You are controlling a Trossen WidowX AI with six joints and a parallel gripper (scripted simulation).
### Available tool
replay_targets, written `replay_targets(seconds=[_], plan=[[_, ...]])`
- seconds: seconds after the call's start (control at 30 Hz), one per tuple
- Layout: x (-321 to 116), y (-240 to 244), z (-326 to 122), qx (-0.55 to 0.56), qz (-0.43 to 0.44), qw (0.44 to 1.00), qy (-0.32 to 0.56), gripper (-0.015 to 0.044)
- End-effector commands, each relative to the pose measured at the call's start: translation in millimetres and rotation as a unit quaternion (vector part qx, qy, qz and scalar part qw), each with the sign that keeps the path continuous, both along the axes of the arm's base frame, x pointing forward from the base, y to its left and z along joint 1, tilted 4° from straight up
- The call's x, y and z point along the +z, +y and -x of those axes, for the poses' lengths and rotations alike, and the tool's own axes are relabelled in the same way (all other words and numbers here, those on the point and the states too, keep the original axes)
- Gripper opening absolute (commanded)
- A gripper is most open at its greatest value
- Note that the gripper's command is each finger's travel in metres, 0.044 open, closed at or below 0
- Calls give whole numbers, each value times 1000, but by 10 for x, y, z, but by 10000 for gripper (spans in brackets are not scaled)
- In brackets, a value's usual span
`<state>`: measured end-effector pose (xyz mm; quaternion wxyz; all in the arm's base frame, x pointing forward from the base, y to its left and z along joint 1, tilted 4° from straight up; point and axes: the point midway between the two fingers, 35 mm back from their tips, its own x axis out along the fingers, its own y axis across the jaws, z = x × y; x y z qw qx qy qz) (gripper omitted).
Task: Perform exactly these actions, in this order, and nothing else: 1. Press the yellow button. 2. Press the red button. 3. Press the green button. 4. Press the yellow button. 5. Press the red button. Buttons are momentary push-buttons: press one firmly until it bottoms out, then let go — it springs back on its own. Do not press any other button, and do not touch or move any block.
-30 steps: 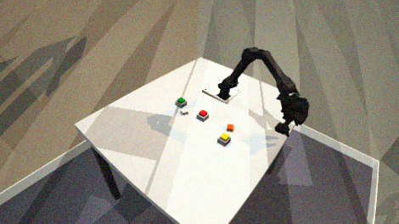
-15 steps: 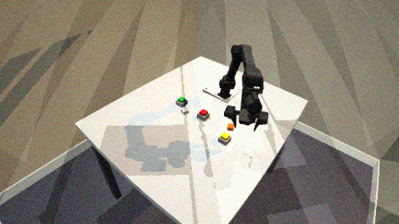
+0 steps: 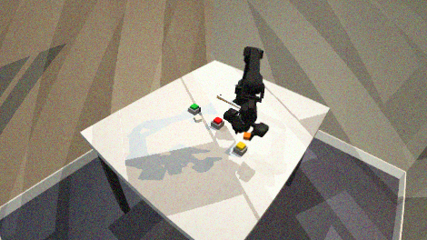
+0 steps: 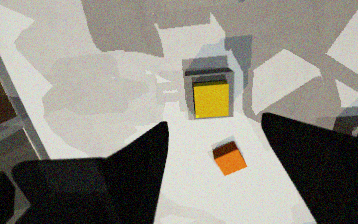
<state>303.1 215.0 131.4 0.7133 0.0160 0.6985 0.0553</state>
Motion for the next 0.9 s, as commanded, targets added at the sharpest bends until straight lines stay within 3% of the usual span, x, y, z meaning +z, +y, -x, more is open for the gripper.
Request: replay_targets(seconds=[0.0,0.2,0.87], plan=[[-218,-18,15,-4,6,1000,3,164],[-218,-18,15,-4,6,1000,3,20],[-369,-2,9,-4,6,1000,3,20]])
